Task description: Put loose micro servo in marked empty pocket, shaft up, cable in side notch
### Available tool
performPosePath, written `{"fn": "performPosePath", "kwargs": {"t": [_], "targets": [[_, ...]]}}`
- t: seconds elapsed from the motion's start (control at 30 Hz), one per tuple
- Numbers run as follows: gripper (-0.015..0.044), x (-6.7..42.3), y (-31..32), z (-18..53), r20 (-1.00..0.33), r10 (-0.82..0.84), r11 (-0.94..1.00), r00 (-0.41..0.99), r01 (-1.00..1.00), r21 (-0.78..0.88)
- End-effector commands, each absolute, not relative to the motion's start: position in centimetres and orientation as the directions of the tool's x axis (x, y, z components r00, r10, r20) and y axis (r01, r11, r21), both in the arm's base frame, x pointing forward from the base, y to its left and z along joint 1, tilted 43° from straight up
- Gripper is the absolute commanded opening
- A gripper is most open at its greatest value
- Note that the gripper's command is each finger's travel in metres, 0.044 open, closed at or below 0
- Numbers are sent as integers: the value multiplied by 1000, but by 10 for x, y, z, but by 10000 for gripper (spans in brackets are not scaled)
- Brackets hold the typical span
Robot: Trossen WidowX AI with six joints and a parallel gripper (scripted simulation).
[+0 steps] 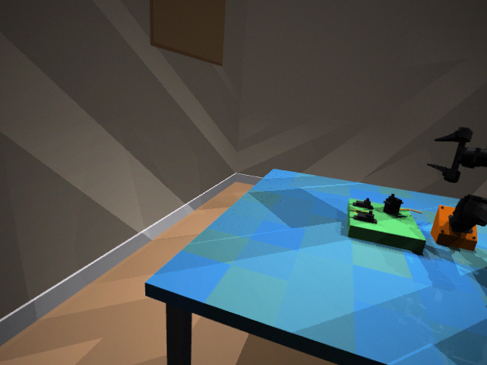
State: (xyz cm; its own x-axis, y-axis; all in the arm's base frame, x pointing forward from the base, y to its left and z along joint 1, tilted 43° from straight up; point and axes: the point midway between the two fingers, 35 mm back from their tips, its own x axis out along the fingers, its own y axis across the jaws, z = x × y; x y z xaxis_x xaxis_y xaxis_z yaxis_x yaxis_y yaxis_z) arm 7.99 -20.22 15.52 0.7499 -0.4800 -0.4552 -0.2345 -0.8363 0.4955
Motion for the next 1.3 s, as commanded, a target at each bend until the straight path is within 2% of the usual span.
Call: {"fn": "performPosePath", "kwargs": {"t": [0.0, 0.33, 0.63, 1.0, 1.27], "targets": [[440, 87, -206, 148, -512, -400, -886, 760, -177, 429], [440, 109, -211, 126, -641, -171, -967, 748, -3, 254], [440, 131, -207, 102, -728, 69, -982, 682, 176, 73], [440, 158, -194, 69, -781, 355, -905, 514, 397, -150], [440, 174, -179, 44, -778, 530, -795, 336, 516, -319]]}}
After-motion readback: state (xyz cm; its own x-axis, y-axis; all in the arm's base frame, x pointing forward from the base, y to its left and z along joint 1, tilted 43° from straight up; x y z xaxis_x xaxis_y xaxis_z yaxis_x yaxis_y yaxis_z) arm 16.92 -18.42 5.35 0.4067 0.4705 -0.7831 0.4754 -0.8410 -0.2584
